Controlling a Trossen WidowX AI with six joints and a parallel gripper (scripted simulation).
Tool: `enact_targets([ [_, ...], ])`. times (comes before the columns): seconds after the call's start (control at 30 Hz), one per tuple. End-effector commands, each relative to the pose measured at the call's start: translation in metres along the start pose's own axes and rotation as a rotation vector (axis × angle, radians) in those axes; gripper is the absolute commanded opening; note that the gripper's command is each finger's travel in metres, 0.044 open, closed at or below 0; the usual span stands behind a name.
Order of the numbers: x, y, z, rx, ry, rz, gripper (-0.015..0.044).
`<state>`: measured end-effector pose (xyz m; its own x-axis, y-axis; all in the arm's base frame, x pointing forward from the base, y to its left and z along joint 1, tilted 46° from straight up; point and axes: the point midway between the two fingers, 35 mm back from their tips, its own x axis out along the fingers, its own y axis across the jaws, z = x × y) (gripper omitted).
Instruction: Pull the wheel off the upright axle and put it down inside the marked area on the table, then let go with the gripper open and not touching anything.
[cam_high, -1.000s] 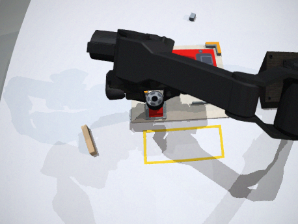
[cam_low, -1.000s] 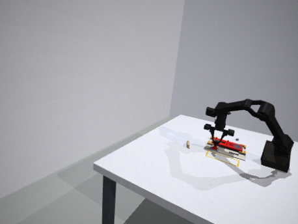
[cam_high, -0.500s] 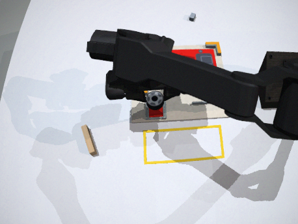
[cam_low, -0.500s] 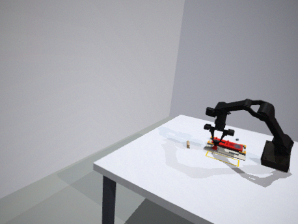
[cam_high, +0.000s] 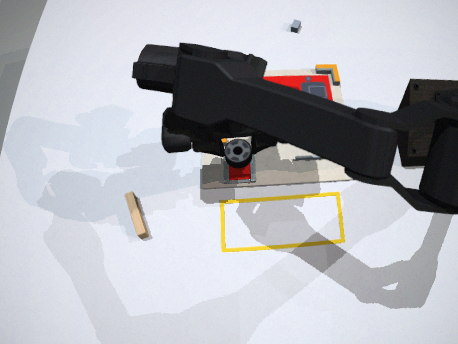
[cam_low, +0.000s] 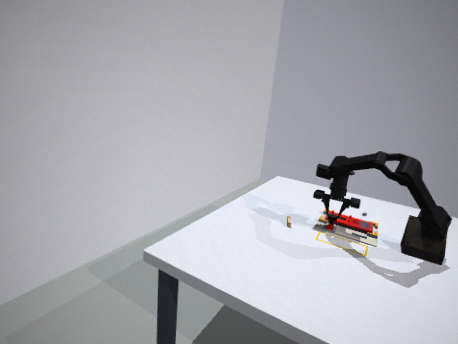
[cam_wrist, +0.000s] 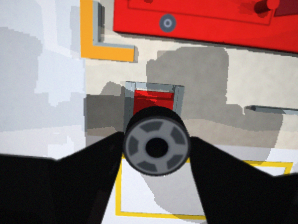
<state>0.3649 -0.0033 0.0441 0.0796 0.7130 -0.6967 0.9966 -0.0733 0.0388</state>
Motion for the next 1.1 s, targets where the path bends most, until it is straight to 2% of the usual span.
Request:
enact_targets([
  [0.0, -0.004, -0.001, 0.001, 0.007, 0.0, 0.002, 0.0],
  [1.07, -0.015, -0.001, 0.001, 0.008, 0.001, 0.004, 0.0],
])
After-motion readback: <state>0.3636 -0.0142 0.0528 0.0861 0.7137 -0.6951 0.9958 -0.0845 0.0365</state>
